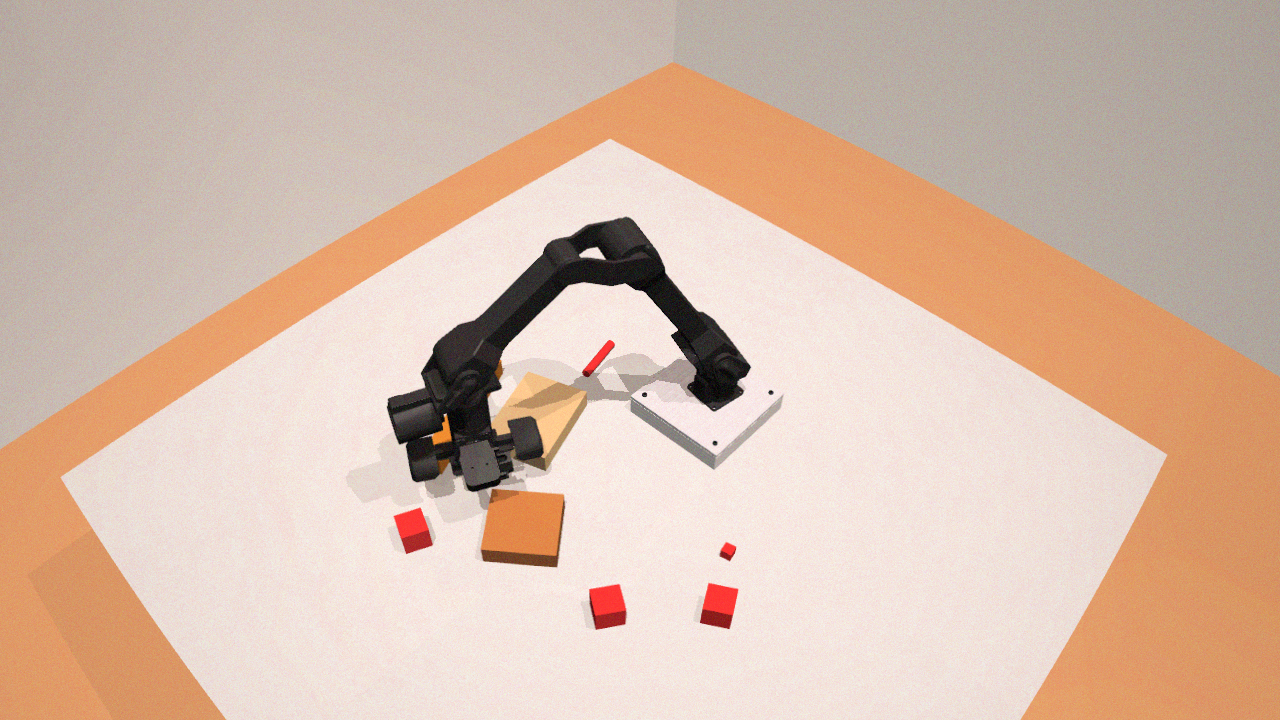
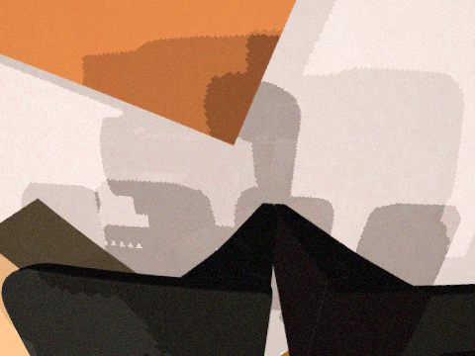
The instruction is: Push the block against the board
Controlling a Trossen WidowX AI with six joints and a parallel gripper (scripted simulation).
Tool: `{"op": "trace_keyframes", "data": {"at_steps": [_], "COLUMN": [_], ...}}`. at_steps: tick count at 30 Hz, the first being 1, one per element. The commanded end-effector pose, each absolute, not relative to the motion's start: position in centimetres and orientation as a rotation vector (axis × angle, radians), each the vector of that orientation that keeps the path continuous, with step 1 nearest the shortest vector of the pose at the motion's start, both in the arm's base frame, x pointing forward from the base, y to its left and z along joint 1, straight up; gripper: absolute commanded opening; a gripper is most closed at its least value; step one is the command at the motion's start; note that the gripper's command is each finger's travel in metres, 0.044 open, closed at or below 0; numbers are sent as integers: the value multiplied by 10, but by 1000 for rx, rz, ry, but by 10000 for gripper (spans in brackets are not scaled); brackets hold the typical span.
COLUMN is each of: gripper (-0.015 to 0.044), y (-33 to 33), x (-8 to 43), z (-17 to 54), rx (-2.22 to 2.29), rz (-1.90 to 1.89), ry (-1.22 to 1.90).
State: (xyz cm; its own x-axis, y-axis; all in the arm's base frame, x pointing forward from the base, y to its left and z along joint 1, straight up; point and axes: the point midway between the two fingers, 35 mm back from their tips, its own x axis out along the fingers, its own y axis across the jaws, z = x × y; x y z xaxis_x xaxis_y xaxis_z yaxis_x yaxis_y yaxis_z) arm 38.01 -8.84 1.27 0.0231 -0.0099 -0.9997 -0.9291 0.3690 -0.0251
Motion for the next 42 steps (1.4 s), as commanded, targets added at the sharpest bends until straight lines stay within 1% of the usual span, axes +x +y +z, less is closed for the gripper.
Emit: {"op": "trace_keyframes", "data": {"at_steps": [1, 35, 42], "gripper": [0, 0, 0], "y": [-93, -139, -133], "x": [380, 363, 366], "z": [14, 14, 14], "rx": [-942, -945, -944], "rz": [906, 904, 905], "ry": [1343, 1347, 1346]}}
